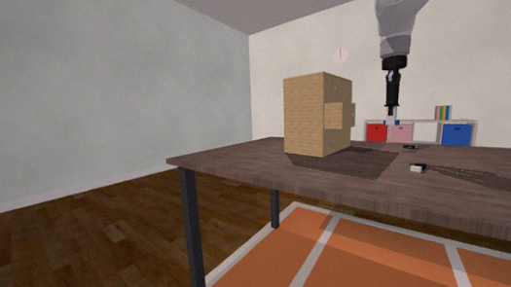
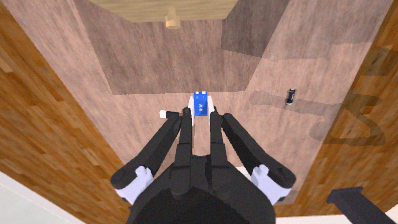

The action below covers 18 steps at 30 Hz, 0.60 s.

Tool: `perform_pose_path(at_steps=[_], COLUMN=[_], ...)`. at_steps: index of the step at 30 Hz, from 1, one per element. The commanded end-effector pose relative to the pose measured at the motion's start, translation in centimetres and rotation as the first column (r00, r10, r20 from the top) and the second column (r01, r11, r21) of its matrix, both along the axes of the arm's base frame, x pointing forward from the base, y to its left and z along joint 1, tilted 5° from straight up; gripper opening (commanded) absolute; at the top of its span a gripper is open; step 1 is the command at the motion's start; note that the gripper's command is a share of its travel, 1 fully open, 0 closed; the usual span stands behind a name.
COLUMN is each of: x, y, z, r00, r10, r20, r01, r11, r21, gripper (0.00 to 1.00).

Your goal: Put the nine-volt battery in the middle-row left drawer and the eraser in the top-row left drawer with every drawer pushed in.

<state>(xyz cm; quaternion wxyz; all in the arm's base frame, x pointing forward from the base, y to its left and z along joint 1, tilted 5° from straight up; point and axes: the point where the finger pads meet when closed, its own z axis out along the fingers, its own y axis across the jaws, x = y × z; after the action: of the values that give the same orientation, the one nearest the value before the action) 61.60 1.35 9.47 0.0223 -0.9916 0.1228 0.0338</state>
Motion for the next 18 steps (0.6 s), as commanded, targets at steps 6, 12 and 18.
perform_pose_path(at_steps=[6, 12, 18], x=[0.2, 0.3, 0.5], y=[-0.2, -0.3, -0.4], z=[3.5, 5.5, 8.3], r00=[1.0, 1.0, 1.0], r10=[0.0, 0.0, 0.0], r20=[0.0, 0.0, 0.0], r01=[0.0, 0.0, 0.0], r11=[1.0, 1.0, 1.0], r21=[0.0, 0.0, 0.0], gripper=[0.14, 0.14, 0.14])
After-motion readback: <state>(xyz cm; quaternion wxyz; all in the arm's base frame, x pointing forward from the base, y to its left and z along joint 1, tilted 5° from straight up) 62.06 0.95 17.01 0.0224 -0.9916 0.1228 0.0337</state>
